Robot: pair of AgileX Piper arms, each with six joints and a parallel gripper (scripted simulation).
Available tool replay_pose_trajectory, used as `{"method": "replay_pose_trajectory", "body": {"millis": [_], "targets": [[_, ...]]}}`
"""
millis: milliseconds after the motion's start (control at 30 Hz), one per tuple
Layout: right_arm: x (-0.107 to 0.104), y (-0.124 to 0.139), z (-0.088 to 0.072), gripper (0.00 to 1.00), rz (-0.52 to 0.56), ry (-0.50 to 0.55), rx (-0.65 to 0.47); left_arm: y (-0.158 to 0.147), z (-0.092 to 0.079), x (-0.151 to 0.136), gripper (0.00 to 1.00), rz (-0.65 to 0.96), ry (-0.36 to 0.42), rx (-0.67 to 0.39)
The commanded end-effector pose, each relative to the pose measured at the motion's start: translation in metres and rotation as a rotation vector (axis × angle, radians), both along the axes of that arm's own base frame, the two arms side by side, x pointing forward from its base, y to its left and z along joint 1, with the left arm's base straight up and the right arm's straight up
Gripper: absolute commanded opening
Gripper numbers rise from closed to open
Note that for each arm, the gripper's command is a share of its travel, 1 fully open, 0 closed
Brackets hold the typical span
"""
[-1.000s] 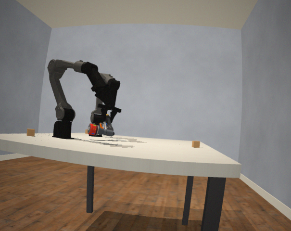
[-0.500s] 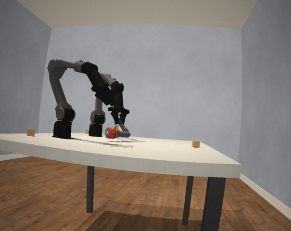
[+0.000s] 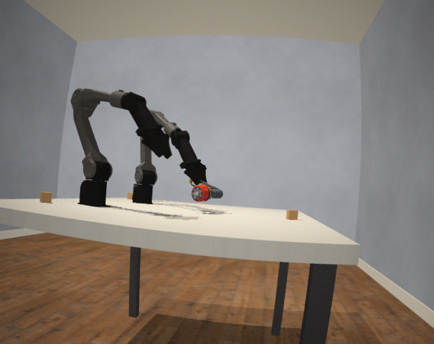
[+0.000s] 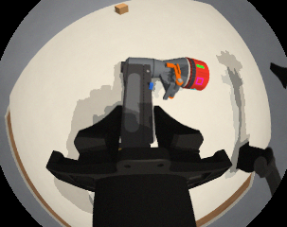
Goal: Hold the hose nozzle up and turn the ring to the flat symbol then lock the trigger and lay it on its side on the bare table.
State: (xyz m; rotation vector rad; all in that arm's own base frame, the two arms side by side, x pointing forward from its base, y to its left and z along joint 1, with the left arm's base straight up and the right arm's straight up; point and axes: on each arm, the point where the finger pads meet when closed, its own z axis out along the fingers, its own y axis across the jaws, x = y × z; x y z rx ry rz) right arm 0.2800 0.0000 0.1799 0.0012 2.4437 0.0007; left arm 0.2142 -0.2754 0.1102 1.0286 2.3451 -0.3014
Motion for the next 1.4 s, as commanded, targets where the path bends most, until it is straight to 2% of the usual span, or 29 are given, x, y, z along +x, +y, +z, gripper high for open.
{"method": "replay_pose_trajectory", "body": {"millis": [0, 200, 267, 400, 433, 467, 567, 633, 667, 733, 767, 833, 900, 933, 967, 1000, 1033, 1200, 1233, 1367], "targets": [[0.000, 0.000, 0.001, 0.50, 0.000, -0.004, 0.000, 0.004, 0.007, 0.015, 0.48, 0.034, -0.053, -0.064], [0.000, 0.000, 0.001, 0.50, 0.000, -0.004, 0.000, 0.022, 0.022, 0.043, 0.48, 0.089, -0.157, -0.223], [0.000, 0.000, 0.001, 0.50, 0.000, -0.004, 0.000, 0.022, 0.022, 0.043, 0.48, 0.089, -0.157, -0.223], [0.000, 0.000, 0.001, 0.50, 0.000, -0.004, 0.000, 0.035, 0.030, 0.052, 0.48, 0.122, -0.198, -0.329], [0.000, 0.000, 0.001, 0.50, 0.000, -0.004, 0.000, 0.045, 0.026, 0.053, 0.48, 0.145, -0.193, -0.319], [0.000, 0.000, 0.001, 0.50, 0.000, -0.004, 0.000, 0.040, 0.038, 0.055, 0.48, 0.136, -0.224, -0.396], [0.000, 0.000, 0.001, 0.50, 0.000, -0.004, 0.000, 0.051, 0.047, 0.058, 0.48, 0.164, -0.256, -0.486], [0.000, 0.000, 0.001, 0.50, 0.000, -0.004, 0.000, 0.069, 0.038, 0.059, 0.48, 0.212, -0.250, -0.467], [0.000, 0.000, 0.001, 0.50, 0.000, -0.004, 0.000, 0.060, 0.057, 0.056, 0.48, 0.186, -0.278, -0.582], [0.000, 0.000, 0.001, 0.50, 0.000, -0.004, 0.000, 0.068, 0.064, 0.056, 0.48, 0.198, -0.307, -0.636], [0.000, 0.000, 0.001, 0.50, 0.000, -0.004, 0.000, 0.074, 0.053, 0.052, 0.48, 0.227, -0.260, -0.629], [0.000, 0.000, 0.001, 0.50, 0.000, -0.004, 0.000, 0.074, 0.053, 0.052, 0.48, 0.227, -0.260, -0.629], [0.000, 0.000, 0.001, 0.50, 0.000, -0.004, 0.000, 0.089, 0.045, 0.051, 0.48, 0.270, -0.258, -0.614], [0.000, 0.000, 0.001, 0.50, 0.000, -0.004, 0.000, 0.073, 0.062, 0.039, 0.48, 0.208, -0.237, -0.730], [0.000, 0.000, 0.001, 0.50, 0.000, -0.004, 0.000, 0.071, 0.071, 0.037, 0.48, 0.191, -0.253, -0.776], [0.000, 0.000, 0.001, 0.50, 0.000, -0.004, 0.000, 0.072, 0.073, 0.037, 0.48, 0.191, -0.258, -0.788], [0.000, 0.000, 0.001, 0.50, 0.000, -0.004, 0.000, 0.069, 0.065, 0.029, 0.48, 0.189, -0.190, -0.790], [0.000, 0.000, 0.001, 0.50, 0.000, -0.004, 0.000, 0.061, 0.064, 0.019, 0.48, 0.116, -0.176, -0.778], [0.000, 0.000, 0.001, 0.50, 0.000, -0.004, 0.000, 0.054, 0.052, 0.004, 0.48, 0.001, -0.173, -0.698], [0.000, 0.000, 0.001, 0.50, 0.000, -0.004, 0.000, 0.054, 0.056, 0.004, 0.48, 0.002, -0.178, -0.706]]}}
